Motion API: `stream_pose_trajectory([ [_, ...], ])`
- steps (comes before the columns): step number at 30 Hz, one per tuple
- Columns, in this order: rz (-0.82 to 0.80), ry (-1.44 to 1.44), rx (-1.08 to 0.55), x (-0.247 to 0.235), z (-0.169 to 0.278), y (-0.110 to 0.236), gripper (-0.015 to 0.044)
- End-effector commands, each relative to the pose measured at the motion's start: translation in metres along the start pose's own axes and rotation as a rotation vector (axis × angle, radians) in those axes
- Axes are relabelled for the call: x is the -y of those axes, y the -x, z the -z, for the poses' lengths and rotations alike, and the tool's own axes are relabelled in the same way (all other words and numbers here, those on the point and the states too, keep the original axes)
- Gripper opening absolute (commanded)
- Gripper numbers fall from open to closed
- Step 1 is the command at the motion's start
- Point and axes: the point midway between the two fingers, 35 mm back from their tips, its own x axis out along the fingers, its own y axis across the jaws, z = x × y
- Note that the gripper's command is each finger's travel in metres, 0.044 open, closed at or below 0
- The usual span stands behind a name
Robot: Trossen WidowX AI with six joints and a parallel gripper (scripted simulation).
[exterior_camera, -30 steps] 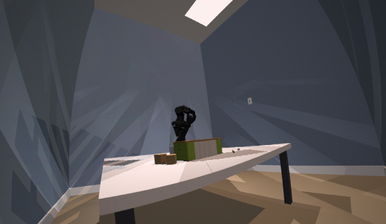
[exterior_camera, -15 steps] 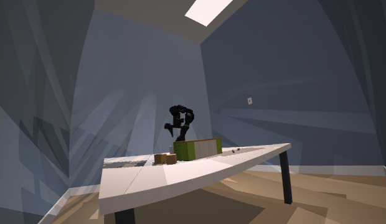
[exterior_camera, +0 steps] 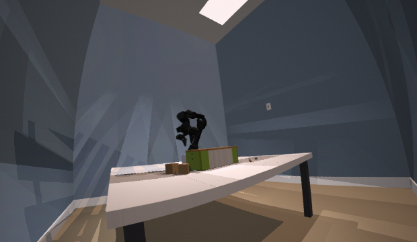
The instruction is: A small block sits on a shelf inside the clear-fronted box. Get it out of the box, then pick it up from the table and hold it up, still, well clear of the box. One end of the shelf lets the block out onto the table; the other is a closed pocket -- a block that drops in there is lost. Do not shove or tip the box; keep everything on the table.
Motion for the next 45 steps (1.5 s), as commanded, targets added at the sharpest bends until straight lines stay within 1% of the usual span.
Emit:
stream_pose_trajectory([
  [1, -0.044, -0.946, -0.119, 0.014, -0.009, -0.008, 0.0285],
  [12, -0.035, -1.679, -0.222, 0.019, -0.014, -0.004, 0.0285],
  [14, -0.029, -1.761, -0.232, 0.019, -0.014, -0.004, 0.0285],
  [32, -0.029, -1.768, -0.233, 0.020, -0.014, -0.006, 0.0285],
  [34, -0.030, -1.768, -0.233, 0.022, -0.014, -0.023, 0.0285],
  [39, -0.029, -1.767, -0.236, 0.036, -0.004, -0.087, 0.0285],
  [41, -0.029, -1.767, -0.237, 0.039, -0.001, -0.095, 0.0285],
  [45, -0.029, -1.767, -0.237, 0.039, -0.001, -0.096, 0.0285],
])
